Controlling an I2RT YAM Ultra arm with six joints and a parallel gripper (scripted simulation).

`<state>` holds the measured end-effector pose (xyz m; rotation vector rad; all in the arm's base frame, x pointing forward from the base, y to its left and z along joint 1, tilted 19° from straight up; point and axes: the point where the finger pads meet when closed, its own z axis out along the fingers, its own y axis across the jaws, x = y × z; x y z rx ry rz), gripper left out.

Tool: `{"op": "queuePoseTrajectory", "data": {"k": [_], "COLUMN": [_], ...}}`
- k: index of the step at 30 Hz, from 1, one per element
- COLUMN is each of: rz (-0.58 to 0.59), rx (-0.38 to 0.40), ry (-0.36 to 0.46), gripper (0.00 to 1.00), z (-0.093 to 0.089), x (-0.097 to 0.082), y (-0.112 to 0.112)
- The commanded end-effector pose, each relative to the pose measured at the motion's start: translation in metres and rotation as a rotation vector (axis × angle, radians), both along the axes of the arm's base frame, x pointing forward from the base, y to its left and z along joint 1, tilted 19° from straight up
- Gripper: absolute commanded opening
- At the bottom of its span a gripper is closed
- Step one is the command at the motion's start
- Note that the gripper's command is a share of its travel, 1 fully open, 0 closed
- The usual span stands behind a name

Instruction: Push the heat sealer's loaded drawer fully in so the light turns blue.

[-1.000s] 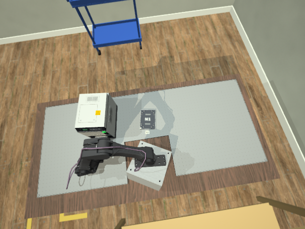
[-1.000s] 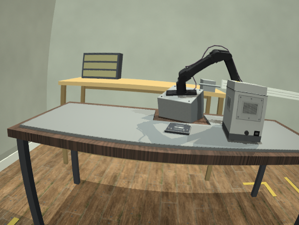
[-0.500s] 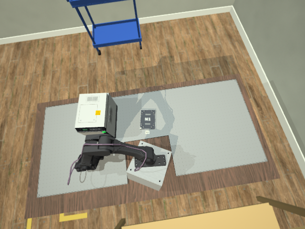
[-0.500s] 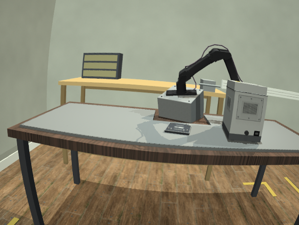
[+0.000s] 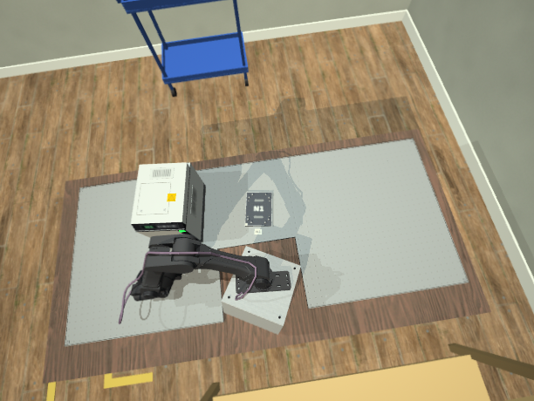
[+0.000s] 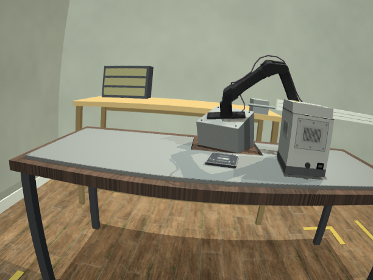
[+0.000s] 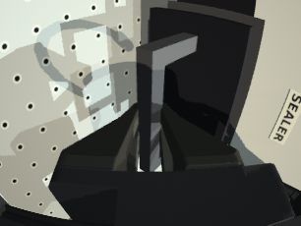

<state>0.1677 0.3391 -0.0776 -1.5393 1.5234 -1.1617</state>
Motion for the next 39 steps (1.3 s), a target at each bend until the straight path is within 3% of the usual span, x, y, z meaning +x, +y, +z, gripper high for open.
{"op": "queuePoseTrajectory", "data": {"k": [1, 27, 39], "rz": [0.019, 0.019, 0.002], "rx": [0.044, 0.044, 0.031], "ry": [0.009, 0.009, 0.011], "gripper": [0.0, 0.0, 0.0], "z": [0.011, 0.011, 0.0099], "x": [-0.0059, -0.0059, 0.0023], "y": [0.0112, 0.0112, 0.0036]}}
